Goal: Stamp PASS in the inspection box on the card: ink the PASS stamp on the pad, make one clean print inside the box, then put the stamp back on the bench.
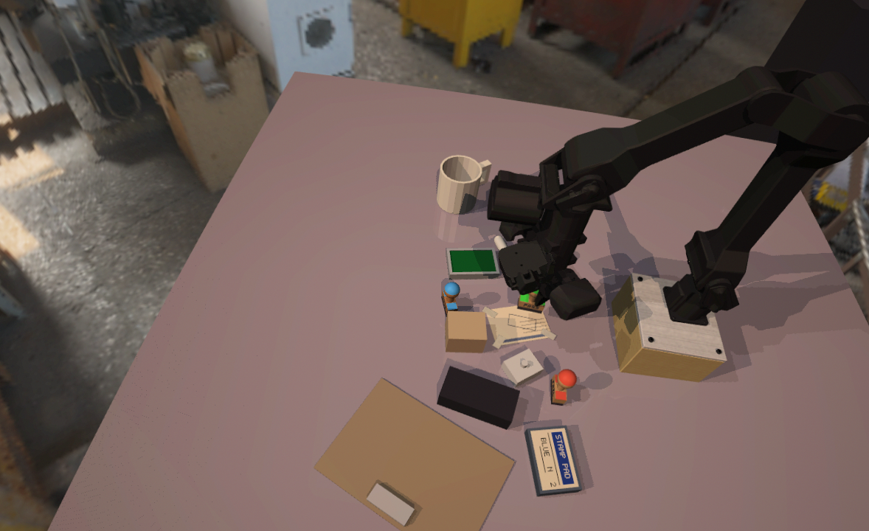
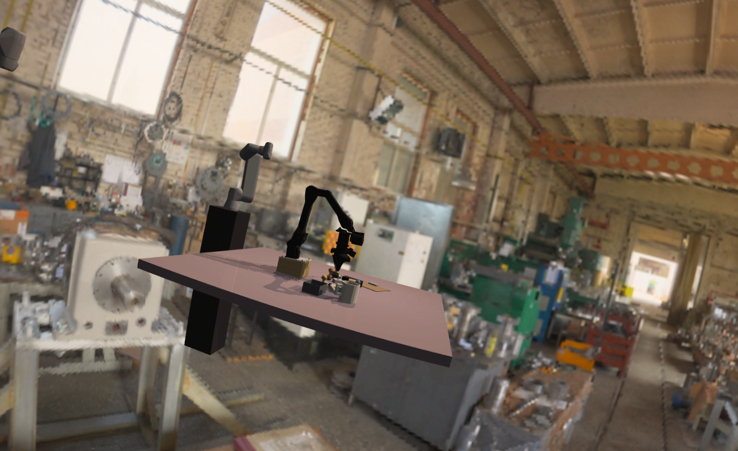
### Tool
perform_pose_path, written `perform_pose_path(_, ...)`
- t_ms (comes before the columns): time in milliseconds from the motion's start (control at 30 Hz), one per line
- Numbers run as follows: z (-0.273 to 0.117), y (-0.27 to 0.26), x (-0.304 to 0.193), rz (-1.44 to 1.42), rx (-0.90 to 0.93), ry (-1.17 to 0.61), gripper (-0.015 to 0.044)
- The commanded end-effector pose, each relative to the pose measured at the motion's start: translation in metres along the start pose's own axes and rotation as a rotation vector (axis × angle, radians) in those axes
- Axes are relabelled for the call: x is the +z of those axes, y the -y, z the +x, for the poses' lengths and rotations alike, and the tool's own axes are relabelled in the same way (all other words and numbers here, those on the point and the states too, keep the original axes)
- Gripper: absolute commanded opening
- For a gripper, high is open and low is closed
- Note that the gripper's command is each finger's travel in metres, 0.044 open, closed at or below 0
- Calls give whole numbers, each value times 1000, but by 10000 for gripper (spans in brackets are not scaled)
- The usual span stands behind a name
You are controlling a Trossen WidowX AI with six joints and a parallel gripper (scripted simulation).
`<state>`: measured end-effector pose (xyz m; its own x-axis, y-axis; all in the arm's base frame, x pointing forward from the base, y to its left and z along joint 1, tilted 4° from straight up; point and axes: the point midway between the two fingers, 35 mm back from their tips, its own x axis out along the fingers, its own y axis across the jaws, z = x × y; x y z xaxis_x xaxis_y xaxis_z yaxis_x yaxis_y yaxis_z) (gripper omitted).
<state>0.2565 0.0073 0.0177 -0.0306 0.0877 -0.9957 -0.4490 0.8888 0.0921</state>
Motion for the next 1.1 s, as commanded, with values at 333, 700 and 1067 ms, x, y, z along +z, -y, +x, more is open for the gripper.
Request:
perform_pose_path(333, -20, -2, 3, -4, -1, 10, 0)
perform_pose_path(700, -21, -18, 56, -3, 0, 15, 0)
perform_pose_path(1067, -14, -48, 111, -2, 3, 19, 0)
